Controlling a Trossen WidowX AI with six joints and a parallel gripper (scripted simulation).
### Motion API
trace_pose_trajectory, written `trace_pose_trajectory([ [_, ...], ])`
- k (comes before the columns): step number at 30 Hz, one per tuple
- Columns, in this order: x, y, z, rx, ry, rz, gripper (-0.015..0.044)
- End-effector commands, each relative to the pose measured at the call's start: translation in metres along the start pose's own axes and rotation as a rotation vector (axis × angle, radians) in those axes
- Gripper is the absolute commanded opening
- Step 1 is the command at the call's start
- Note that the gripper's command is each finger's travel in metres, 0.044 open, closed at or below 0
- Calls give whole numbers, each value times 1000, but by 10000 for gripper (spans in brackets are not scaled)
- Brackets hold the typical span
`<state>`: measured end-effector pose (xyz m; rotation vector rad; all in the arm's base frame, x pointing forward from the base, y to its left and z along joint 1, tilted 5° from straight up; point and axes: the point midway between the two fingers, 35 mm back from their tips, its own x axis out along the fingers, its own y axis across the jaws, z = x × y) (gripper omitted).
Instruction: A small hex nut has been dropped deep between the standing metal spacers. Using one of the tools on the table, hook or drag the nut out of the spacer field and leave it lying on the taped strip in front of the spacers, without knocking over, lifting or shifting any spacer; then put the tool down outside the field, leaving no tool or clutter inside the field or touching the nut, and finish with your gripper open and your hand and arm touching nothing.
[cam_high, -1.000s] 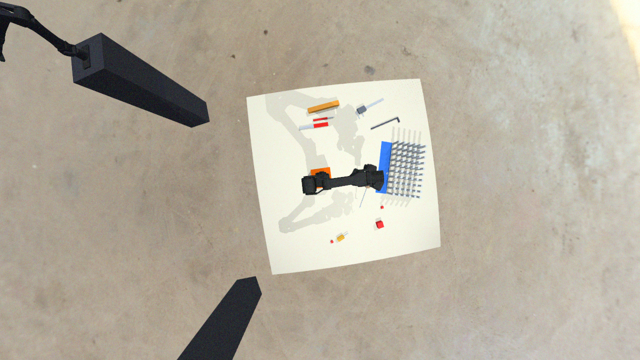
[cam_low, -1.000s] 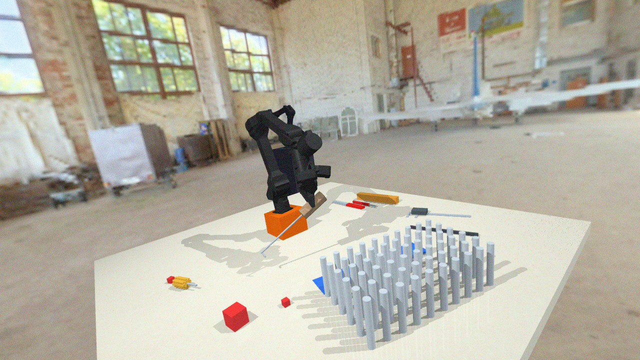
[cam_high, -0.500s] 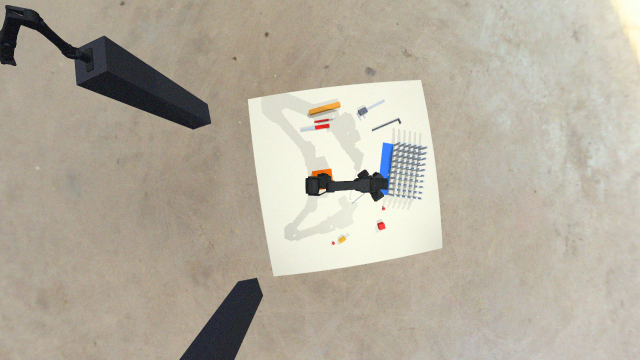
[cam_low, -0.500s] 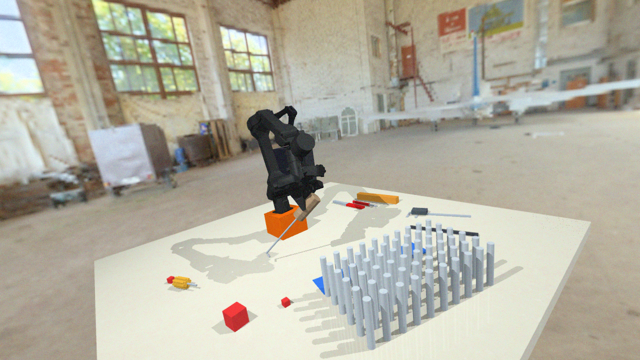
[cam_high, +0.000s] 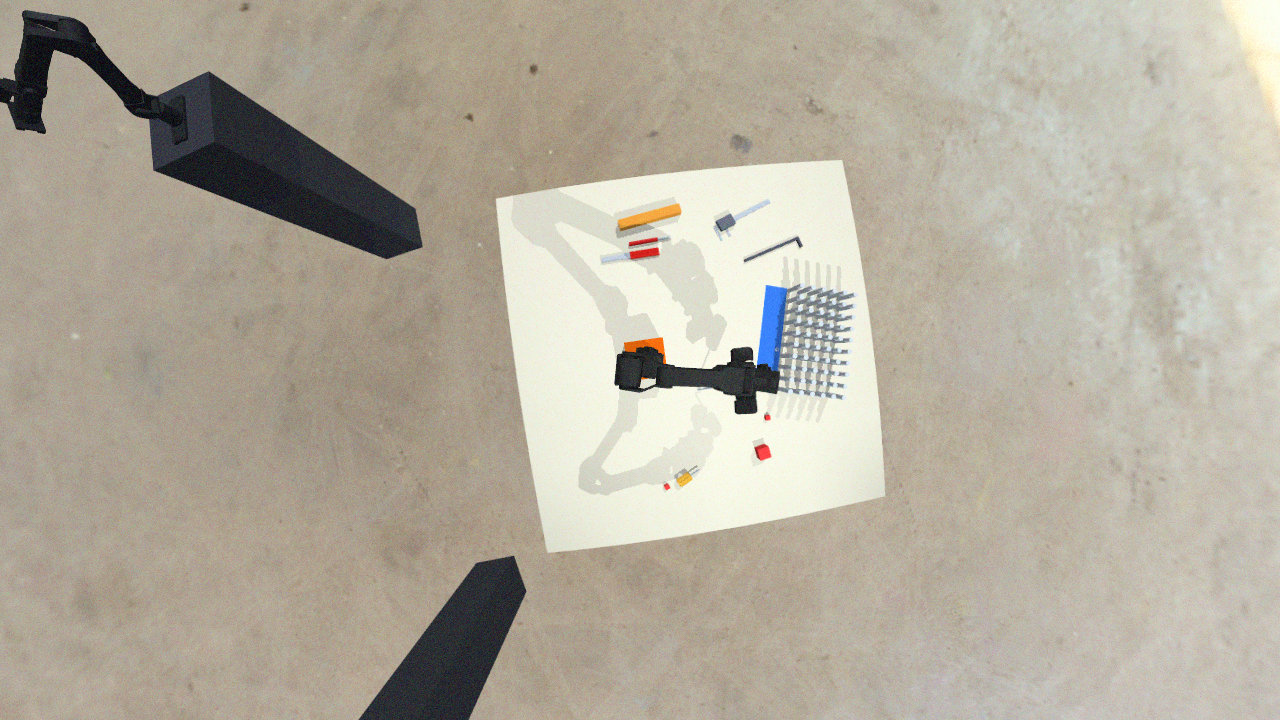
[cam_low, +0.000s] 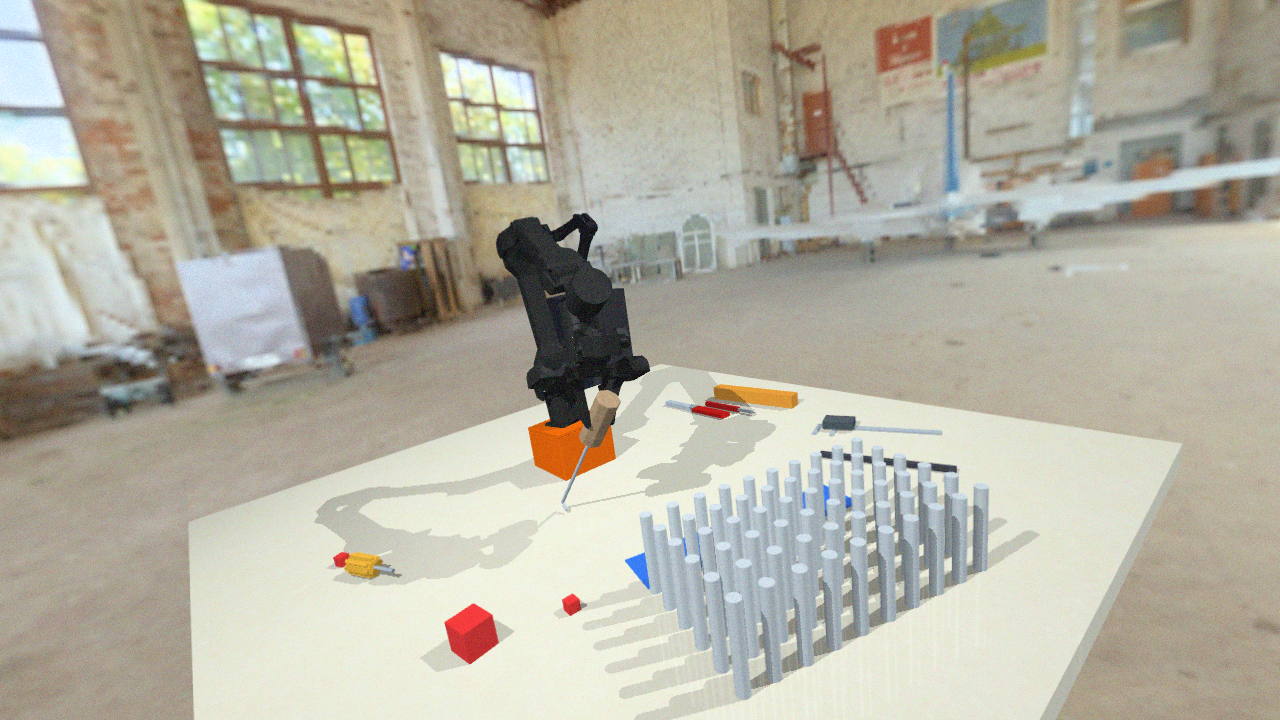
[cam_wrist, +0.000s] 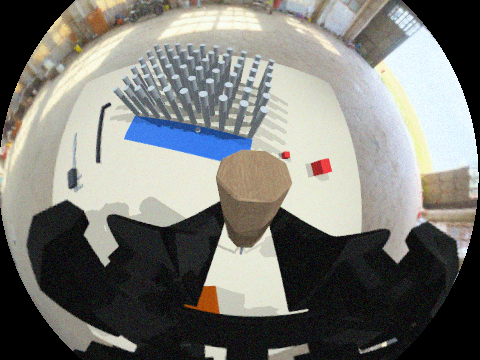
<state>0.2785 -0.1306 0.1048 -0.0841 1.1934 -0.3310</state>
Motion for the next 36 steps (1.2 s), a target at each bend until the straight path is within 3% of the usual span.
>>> trace_pose_trajectory([
  [1, 1, -10, 4, 169, -8, -5, 0],
  [36, 12, -88, -2, 1369, -17, -54, 0],
])
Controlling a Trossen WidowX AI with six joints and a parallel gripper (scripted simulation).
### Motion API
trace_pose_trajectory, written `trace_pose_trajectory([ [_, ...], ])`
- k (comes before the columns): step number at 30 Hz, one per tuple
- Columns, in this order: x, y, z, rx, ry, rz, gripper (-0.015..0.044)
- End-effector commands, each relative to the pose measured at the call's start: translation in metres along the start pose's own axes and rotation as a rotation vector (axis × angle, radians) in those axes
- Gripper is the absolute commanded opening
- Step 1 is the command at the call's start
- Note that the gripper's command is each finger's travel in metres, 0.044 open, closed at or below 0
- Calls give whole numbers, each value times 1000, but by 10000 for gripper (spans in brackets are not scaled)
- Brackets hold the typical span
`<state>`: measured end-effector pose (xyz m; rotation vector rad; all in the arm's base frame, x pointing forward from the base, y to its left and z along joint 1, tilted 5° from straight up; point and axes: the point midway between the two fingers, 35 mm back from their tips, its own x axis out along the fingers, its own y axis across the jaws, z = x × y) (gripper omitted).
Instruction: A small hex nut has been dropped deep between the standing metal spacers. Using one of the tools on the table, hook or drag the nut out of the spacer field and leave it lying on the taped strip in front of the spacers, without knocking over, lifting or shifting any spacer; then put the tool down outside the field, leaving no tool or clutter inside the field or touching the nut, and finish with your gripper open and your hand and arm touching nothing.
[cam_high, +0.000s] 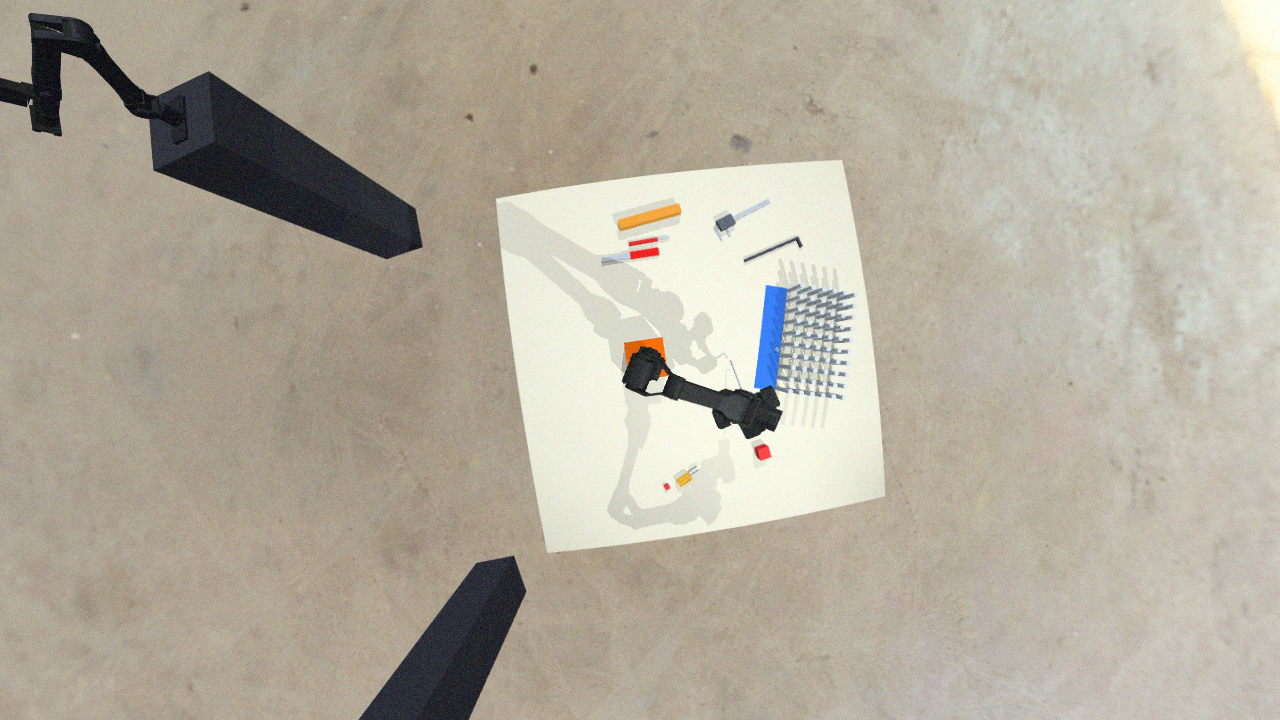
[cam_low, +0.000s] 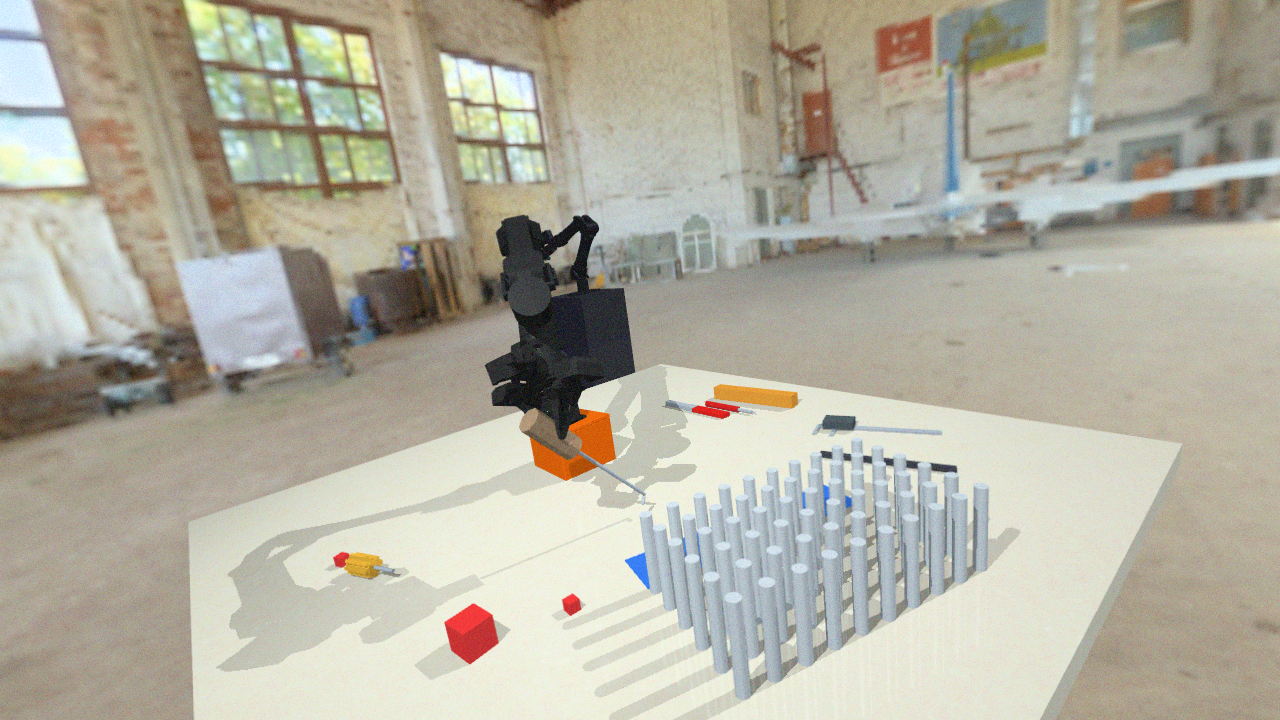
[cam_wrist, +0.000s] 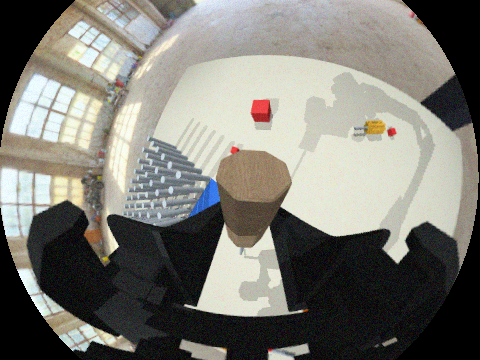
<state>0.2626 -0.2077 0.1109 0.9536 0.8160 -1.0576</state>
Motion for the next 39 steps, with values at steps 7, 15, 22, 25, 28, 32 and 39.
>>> trace_pose_trajectory([
  [7, 2, -9, 24, 374, -18, 3, 0],
  [15, 4, -19, 39, 649, -32, 1, 0],
  [22, 6, -28, 53, 891, -44, 2, 0],
  [25, 7, -32, 58, 995, -50, 3, 0],
  [28, 7, -37, 64, 1097, -56, 5, 0],
  [32, 8, -43, 72, 1233, -64, 9, 0],
  [39, 9, -54, 84, 1472, -79, 18, 0],
])
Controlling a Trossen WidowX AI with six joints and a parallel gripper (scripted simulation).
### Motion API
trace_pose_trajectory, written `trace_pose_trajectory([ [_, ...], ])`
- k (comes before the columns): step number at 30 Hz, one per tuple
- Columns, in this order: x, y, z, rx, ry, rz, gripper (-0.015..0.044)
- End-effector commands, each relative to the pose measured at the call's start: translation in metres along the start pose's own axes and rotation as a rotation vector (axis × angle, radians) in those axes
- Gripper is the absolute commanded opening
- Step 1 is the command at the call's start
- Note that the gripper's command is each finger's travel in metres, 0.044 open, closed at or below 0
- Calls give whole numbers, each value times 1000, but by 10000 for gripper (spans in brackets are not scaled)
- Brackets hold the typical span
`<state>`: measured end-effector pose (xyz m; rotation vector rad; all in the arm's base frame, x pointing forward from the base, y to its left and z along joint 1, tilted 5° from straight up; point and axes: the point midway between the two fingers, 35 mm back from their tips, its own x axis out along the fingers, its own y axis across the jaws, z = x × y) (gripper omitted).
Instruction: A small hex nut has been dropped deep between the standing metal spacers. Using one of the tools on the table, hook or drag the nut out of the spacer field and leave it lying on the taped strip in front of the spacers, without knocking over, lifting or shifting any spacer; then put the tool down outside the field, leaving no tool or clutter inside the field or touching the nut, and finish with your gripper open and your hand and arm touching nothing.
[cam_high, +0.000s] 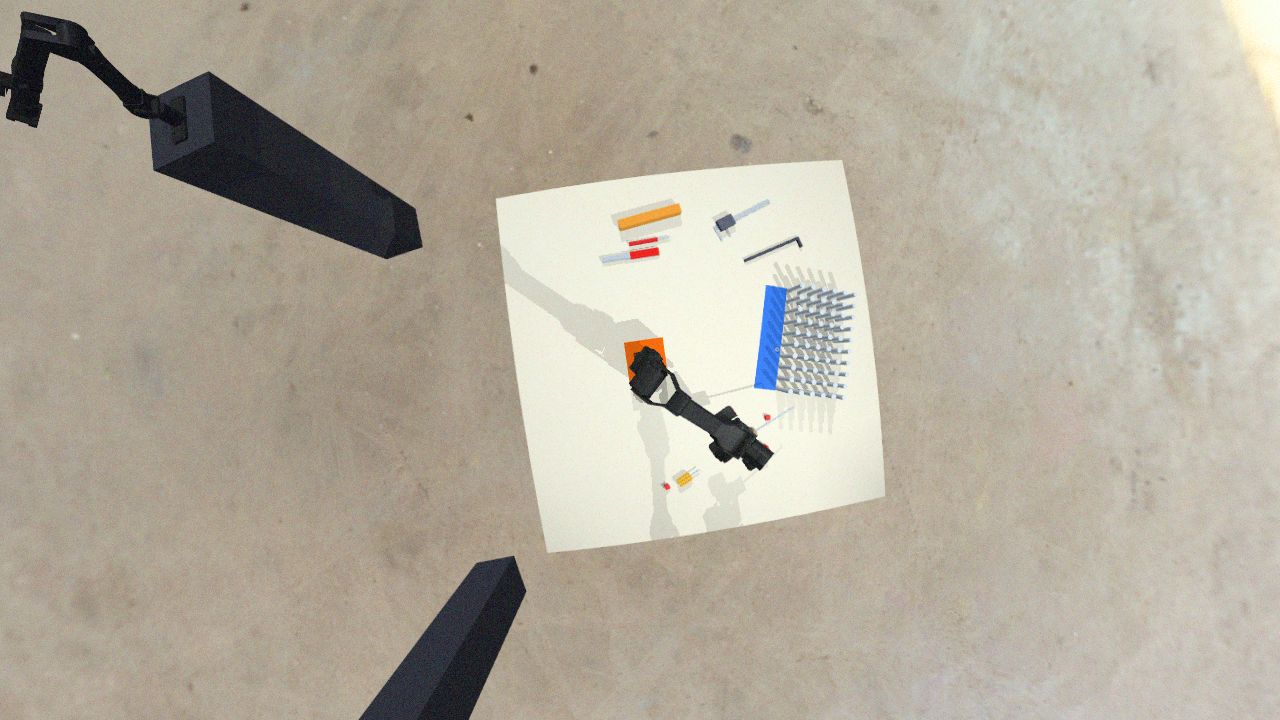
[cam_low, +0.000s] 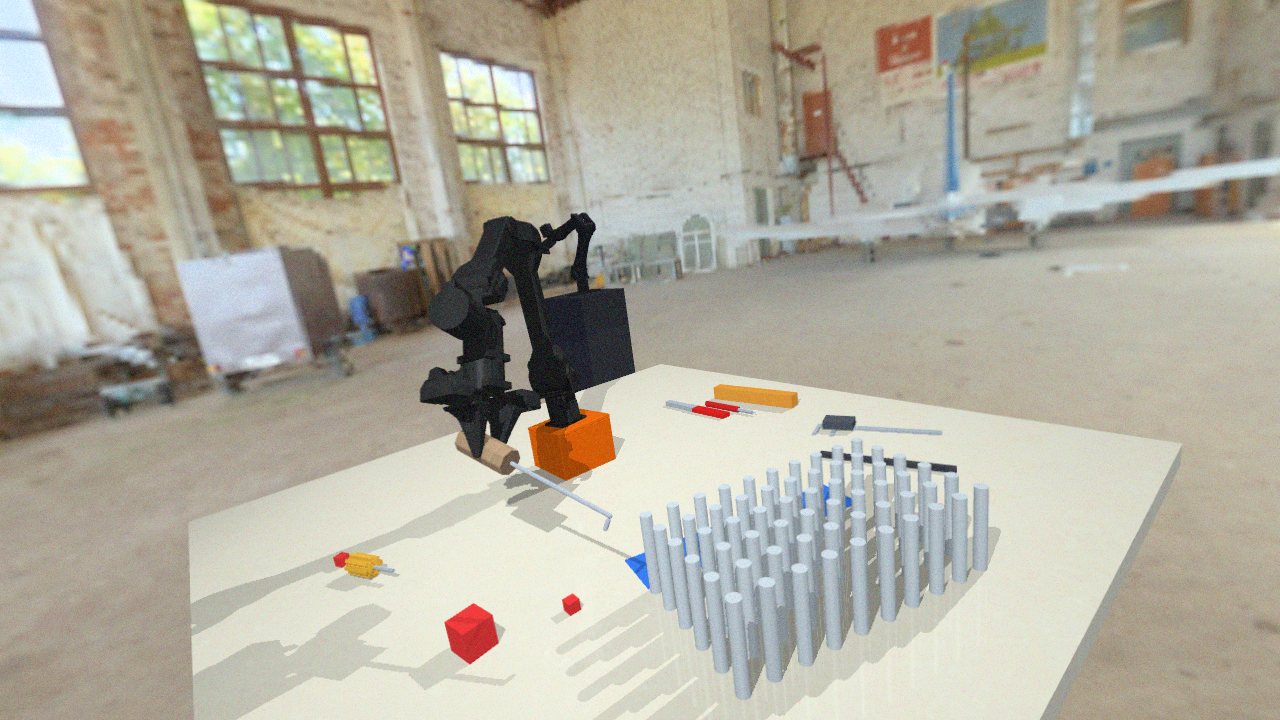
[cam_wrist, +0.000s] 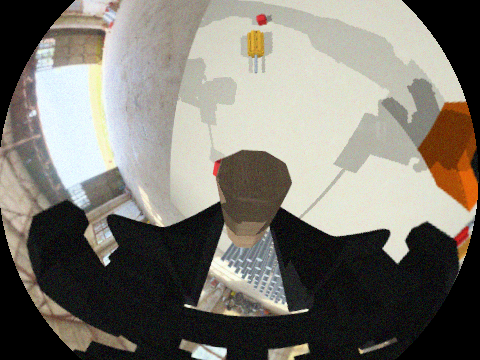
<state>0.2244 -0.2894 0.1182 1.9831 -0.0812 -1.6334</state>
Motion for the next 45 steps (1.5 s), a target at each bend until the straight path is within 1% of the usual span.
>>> trace_pose_trajectory([
  [1, 0, 10, 8, 166, 2, 15, 0],
  [34, 7, 47, 79, 1275, -16, 76, 0],
  [45, 8, 48, 81, 1297, -16, 77, 0],
])
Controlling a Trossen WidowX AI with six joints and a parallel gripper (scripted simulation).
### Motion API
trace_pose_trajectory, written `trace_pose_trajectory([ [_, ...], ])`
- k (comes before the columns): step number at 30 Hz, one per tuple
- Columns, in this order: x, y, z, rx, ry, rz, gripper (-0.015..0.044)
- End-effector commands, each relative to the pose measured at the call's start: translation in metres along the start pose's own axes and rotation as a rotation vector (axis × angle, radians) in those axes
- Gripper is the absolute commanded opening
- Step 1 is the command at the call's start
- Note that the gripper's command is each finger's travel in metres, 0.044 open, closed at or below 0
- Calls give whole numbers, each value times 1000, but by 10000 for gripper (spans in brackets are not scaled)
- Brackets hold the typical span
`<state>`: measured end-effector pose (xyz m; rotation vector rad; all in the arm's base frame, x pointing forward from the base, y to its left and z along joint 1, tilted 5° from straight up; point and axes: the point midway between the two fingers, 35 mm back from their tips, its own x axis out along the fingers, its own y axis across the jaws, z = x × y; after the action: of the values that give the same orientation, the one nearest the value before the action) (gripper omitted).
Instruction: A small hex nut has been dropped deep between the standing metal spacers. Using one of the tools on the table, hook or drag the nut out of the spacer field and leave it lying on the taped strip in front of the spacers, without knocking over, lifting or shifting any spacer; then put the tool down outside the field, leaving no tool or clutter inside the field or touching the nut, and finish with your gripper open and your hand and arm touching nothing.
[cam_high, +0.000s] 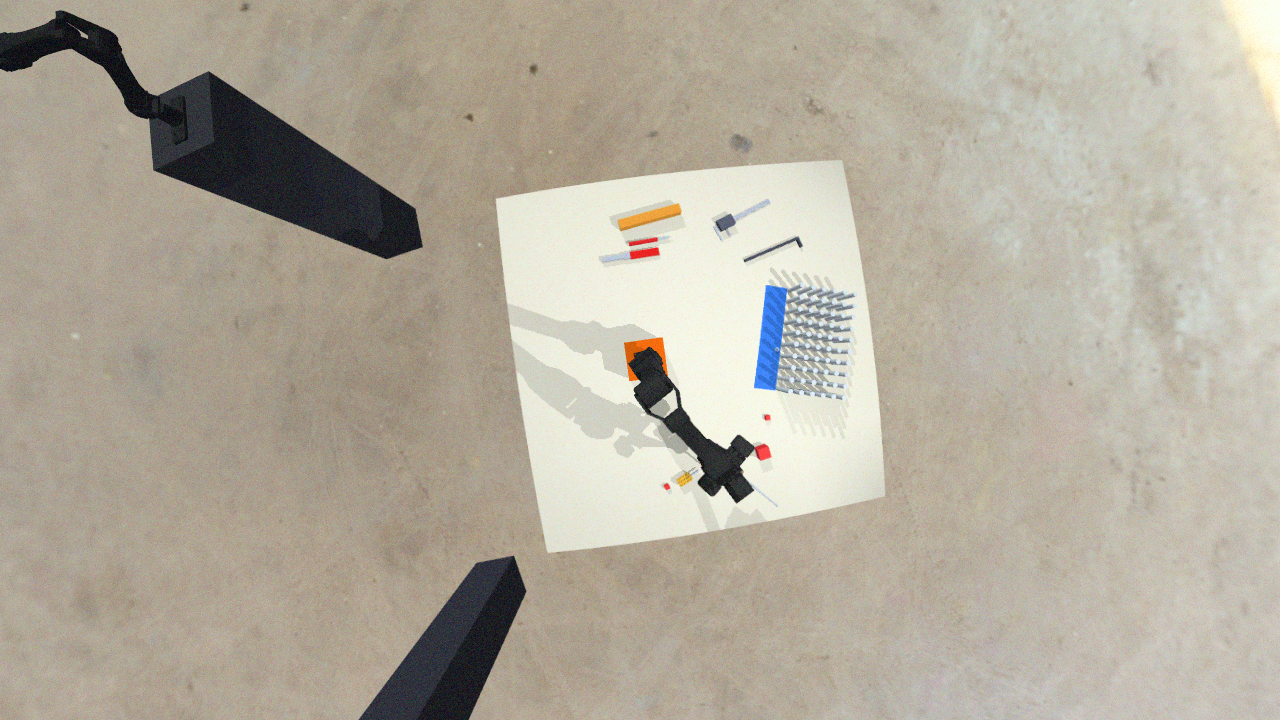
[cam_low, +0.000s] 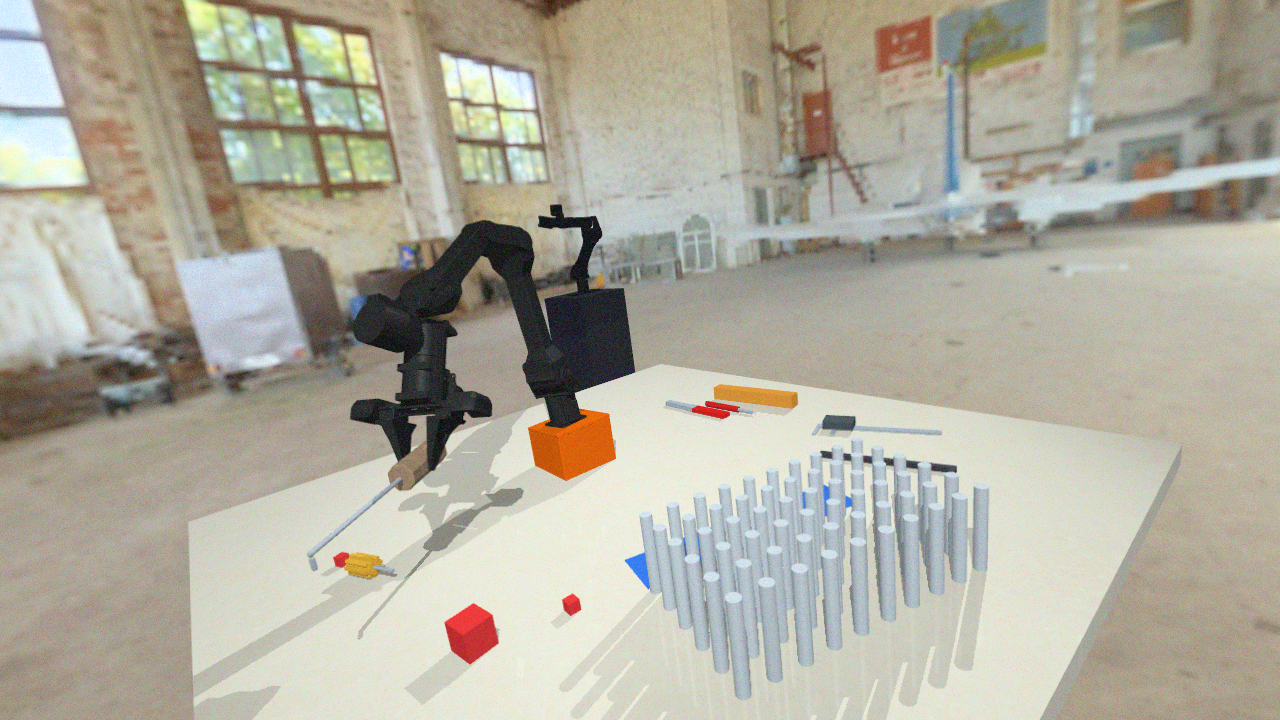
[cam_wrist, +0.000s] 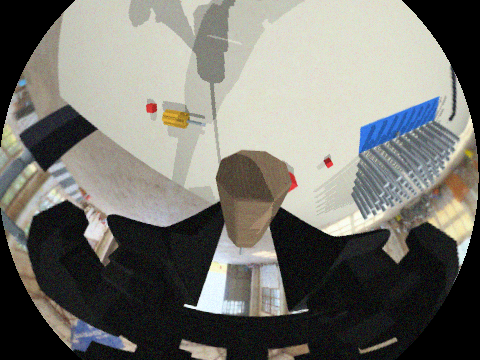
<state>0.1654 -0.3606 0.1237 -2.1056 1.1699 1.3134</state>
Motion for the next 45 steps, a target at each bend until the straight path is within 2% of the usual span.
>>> trace_pose_trajectory([
  [1, 1, 1, -3, 12, 10, -3, 0],
  [45, 54, 2, 14, 12, 11, -2, 0],
])
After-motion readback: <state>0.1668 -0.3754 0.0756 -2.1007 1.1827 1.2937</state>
